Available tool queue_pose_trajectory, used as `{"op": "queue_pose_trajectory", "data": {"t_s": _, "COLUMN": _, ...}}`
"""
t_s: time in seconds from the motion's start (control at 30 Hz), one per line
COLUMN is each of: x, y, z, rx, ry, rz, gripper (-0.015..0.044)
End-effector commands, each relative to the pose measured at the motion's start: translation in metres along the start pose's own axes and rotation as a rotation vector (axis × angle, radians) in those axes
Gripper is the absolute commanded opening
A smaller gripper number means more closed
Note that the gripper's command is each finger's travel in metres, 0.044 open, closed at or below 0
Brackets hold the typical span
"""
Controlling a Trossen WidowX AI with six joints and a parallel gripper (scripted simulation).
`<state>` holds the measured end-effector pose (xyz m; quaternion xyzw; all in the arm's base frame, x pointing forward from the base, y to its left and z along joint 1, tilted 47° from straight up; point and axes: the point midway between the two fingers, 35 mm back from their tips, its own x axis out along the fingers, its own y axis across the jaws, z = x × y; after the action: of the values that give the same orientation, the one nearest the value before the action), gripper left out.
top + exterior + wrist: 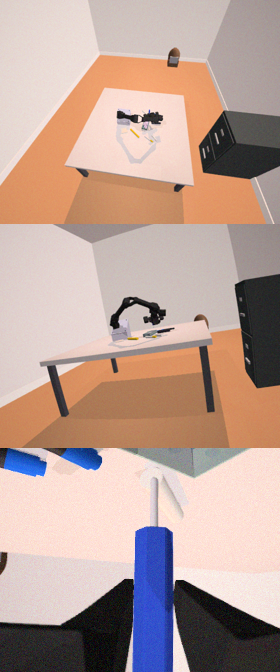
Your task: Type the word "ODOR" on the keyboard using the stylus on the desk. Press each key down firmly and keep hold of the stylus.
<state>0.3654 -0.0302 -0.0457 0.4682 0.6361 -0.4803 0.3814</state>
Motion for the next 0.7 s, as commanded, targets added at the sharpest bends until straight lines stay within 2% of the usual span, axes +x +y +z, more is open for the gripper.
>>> {"op": "queue_pose_trajectory", "data": {"t_s": 0.0, "x": 0.0, "y": 0.006, "z": -0.002, "rx": 0.005, "ry": 0.004, "rz": 0.01, "gripper": 0.0}}
{"op": "queue_pose_trajectory", "data": {"t_s": 0.2, "x": 0.009, "y": 0.005, "z": 0.015, "rx": 0.005, "ry": 0.003, "rz": 0.009, "gripper": 0.0}}
{"op": "queue_pose_trajectory", "data": {"t_s": 0.67, "x": 0.01, "y": 0.005, "z": 0.015, "rx": 0.005, "ry": 0.003, "rz": 0.009, "gripper": 0.0}}
